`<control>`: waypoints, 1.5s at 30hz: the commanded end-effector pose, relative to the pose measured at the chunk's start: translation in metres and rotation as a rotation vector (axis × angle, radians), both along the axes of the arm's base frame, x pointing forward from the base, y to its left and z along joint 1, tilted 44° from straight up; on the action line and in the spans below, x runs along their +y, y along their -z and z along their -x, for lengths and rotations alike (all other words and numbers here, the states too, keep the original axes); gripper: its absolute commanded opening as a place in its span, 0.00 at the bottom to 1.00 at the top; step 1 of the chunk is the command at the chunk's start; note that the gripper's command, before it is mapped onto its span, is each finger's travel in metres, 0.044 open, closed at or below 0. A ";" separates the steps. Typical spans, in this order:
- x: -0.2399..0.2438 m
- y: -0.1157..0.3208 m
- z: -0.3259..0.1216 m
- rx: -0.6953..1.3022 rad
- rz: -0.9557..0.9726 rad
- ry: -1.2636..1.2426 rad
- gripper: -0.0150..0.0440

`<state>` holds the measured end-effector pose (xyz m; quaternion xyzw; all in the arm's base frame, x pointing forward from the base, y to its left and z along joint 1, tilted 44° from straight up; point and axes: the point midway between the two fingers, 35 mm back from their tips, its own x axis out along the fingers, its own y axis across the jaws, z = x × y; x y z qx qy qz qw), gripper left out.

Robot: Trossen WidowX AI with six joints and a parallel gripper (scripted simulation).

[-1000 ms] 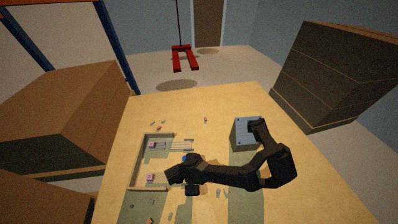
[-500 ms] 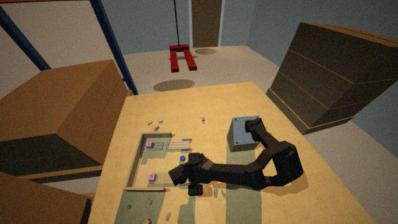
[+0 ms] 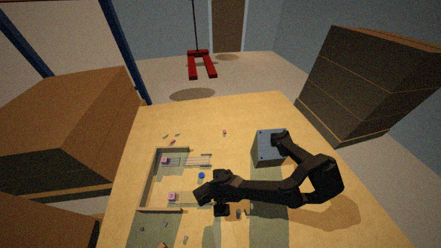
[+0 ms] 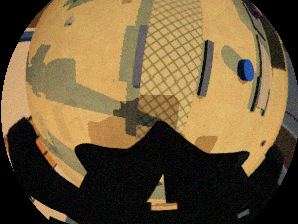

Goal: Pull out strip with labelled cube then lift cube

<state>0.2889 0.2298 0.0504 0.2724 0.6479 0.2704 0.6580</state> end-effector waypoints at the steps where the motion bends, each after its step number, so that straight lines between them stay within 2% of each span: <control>1: 0.003 0.004 0.013 0.017 0.006 -0.014 0.25; 45: 0.003 0.004 0.078 0.021 0.005 -0.014 0.25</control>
